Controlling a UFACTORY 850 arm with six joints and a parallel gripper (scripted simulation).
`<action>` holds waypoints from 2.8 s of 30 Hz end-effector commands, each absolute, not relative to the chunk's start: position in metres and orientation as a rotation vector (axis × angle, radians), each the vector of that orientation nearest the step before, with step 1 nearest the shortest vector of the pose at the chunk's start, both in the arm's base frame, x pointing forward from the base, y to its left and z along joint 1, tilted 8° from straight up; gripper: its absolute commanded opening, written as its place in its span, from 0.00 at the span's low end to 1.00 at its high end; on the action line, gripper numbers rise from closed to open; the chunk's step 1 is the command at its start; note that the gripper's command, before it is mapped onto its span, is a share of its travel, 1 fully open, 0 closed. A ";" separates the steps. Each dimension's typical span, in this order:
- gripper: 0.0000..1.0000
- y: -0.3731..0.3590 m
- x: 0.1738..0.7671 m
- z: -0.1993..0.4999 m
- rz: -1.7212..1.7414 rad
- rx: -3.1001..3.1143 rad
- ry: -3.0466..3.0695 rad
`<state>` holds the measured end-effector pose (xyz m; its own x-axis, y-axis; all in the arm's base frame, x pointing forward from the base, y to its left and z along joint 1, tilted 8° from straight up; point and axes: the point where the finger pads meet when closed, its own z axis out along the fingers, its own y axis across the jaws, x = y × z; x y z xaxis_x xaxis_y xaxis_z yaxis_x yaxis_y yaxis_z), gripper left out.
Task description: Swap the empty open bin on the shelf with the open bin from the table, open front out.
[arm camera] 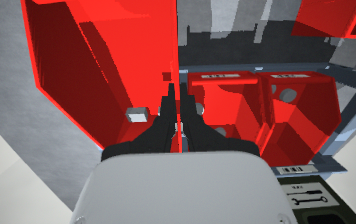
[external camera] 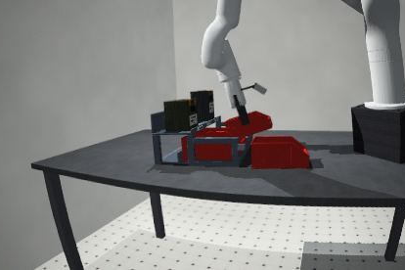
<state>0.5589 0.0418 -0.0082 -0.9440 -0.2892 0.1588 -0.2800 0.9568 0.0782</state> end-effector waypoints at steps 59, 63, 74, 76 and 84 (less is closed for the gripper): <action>0.00 0.044 0.562 -0.027 -0.081 0.431 -2.942; 0.00 0.044 0.562 -0.027 -0.081 0.431 -2.942; 0.00 0.044 0.563 -0.027 -0.082 0.431 -2.946; 0.00 0.044 0.563 -0.027 -0.082 0.431 -2.946; 0.00 0.045 0.566 -0.027 -0.085 0.432 -2.958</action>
<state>0.5637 0.0449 -0.0281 -0.9459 -0.2889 0.1480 -0.2800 0.9568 0.0778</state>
